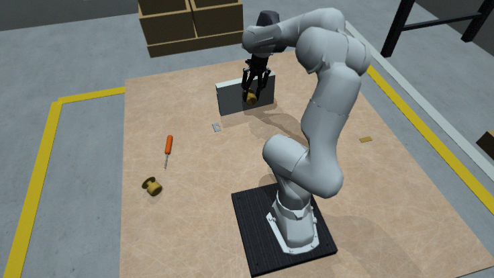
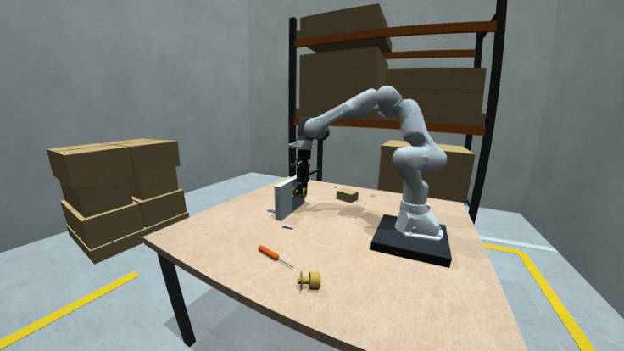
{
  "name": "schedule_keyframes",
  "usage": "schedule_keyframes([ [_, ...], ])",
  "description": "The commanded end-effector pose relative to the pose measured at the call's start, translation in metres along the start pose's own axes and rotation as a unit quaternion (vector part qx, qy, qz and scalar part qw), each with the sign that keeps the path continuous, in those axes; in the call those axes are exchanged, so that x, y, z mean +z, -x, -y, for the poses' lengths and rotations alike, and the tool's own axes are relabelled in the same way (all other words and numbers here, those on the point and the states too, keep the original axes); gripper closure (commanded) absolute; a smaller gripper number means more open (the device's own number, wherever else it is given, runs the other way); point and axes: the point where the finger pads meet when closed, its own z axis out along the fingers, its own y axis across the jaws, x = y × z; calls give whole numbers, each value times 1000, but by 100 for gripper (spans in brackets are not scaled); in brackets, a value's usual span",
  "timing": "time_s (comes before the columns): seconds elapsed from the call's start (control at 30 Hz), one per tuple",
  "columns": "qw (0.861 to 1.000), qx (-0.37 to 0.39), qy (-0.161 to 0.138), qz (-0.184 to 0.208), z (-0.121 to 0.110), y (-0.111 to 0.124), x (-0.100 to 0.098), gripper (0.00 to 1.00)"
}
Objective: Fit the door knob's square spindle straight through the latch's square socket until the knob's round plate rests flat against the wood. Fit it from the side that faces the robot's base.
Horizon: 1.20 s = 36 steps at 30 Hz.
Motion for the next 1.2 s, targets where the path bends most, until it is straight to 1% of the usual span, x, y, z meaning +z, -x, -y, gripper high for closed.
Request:
schedule_keyframes([
  [0.0, 1000, 1, 1, -1, 0, -3, -2, 58],
  [1.17, 1000, 1, 1, -1, 0, -7, -2, 58],
])
